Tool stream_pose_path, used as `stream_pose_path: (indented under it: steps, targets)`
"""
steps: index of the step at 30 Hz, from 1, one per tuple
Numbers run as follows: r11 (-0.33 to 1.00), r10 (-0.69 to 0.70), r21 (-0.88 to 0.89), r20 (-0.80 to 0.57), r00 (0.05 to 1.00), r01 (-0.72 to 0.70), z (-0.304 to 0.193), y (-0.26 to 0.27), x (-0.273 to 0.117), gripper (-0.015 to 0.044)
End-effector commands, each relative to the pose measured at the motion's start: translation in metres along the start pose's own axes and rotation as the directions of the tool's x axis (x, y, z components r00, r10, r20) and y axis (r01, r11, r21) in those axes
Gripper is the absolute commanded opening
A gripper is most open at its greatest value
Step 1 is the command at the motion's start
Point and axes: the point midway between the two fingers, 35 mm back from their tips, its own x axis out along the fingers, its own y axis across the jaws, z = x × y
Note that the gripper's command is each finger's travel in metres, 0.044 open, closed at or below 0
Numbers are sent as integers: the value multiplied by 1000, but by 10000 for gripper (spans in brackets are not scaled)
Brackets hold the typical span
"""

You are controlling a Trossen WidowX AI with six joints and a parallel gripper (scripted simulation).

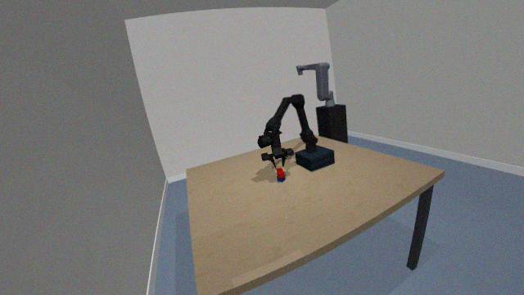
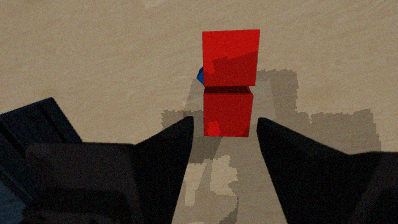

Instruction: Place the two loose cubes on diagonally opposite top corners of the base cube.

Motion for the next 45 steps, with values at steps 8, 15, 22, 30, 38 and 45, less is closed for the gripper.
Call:
stream_pose_path:
  steps: [8,15,22,30,38,45]
  targets:
    - [1000,-7,2,4,1000,7,1,-2,-19,205]
    - [1000,-7,2,4,1000,7,1,-2,-30,205]
    - [1000,-7,2,4,1000,7,1,-2,-41,205]
    - [1000,-4,-1,2,1000,4,0,-1,-46,310]
    - [1000,1,-2,1,1000,-1,8,4,-47,400]
    - [1000,7,-2,10,1000,-7,90,55,-50,400]
